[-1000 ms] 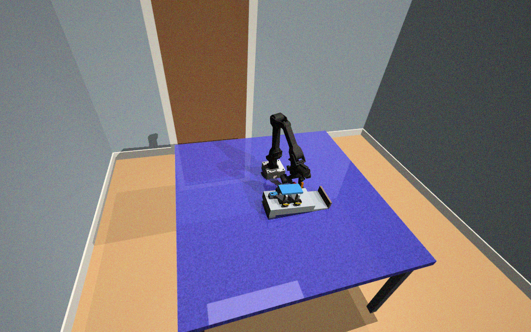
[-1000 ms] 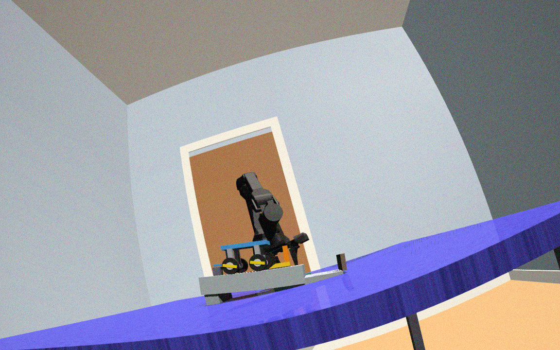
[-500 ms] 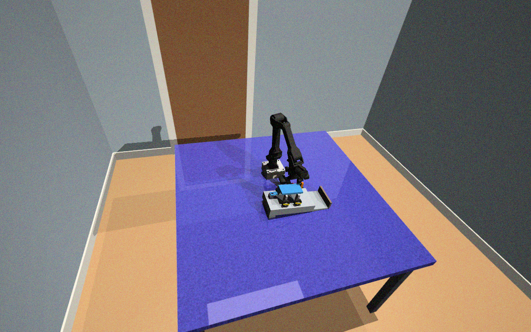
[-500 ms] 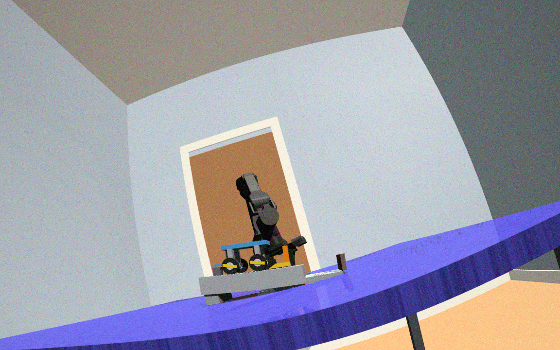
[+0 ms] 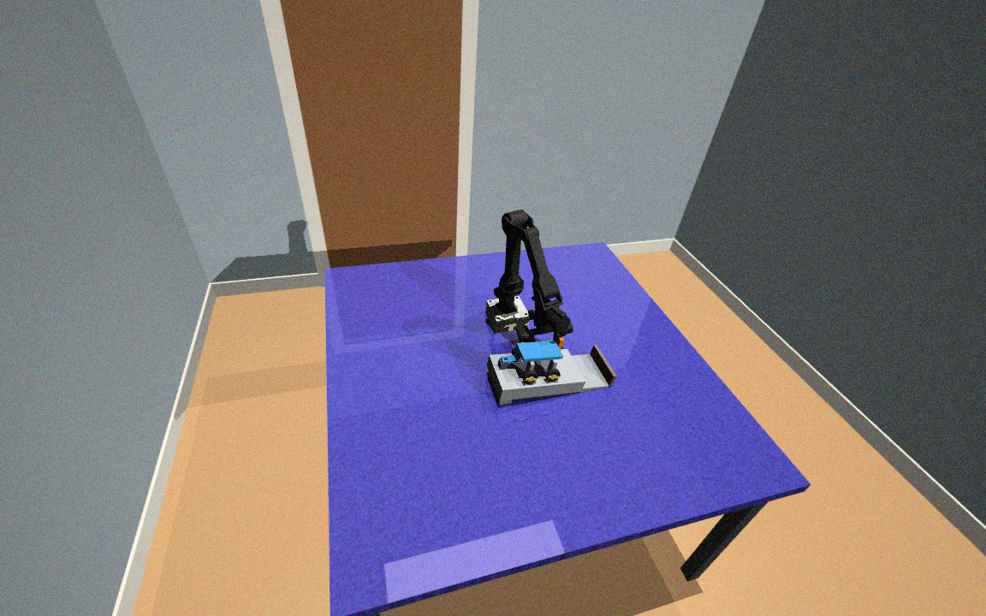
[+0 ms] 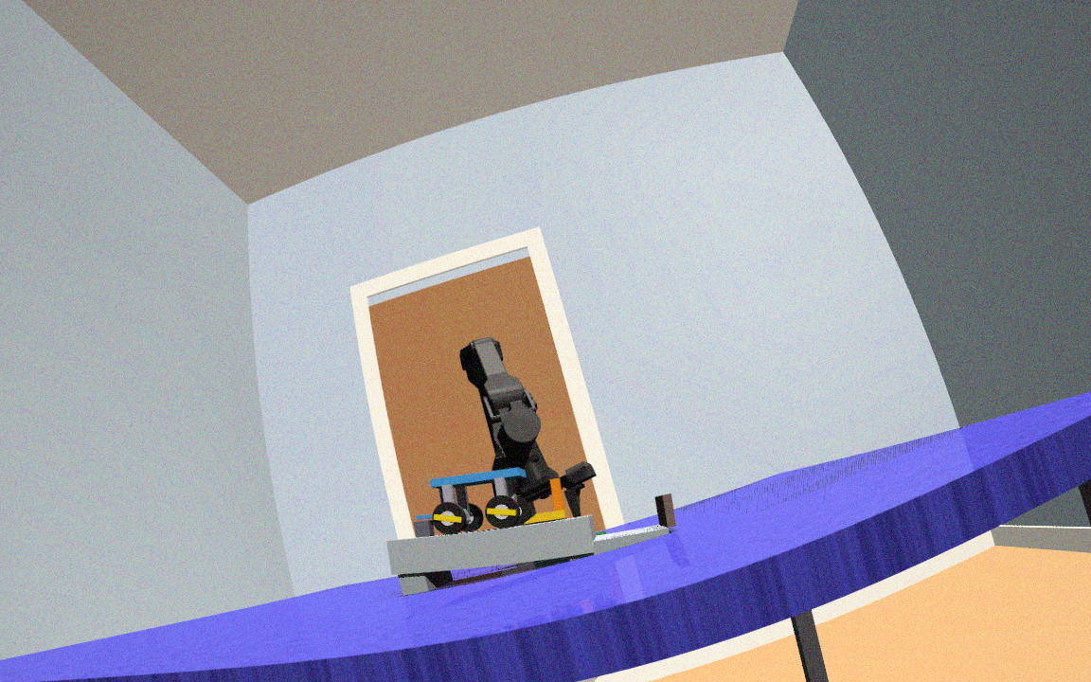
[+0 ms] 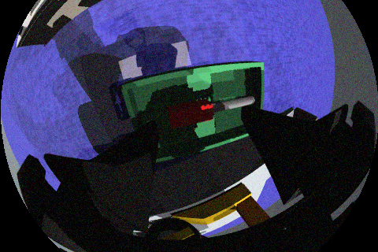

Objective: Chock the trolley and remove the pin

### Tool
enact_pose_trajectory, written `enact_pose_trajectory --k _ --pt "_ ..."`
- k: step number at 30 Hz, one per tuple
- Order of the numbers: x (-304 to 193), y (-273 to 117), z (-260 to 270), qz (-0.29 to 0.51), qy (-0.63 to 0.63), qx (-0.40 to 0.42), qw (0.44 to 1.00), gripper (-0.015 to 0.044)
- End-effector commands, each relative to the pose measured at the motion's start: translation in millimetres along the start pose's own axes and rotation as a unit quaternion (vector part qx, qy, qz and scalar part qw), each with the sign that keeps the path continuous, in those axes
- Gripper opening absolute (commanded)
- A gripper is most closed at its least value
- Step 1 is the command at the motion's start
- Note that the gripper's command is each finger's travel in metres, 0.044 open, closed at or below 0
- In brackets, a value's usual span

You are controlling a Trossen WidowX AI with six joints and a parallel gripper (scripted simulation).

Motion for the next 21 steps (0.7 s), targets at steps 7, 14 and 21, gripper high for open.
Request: enact_pose_trajectory --k 7,14,21 --pt "-0.3 -16.4 -2.6 0.000 -0.001 0.000 1.000 0.0340" --pt "-0.4 -36.5 -5.8 0.001 -0.001 0.000 1.000 0.0440" --pt "-1.2 -57.9 -9.2 0.001 -0.001 0.000 1.000 0.0440"
Point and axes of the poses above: the point midway between the two fingers, 35 mm back from their tips, its own y axis out along the fingers, its own z axis across the jaws, x = y × z, the point moved 9 cm from there along -y, back along the fingers, and after that the axes turned 14 degrees about -y, right-handed, at the moved point
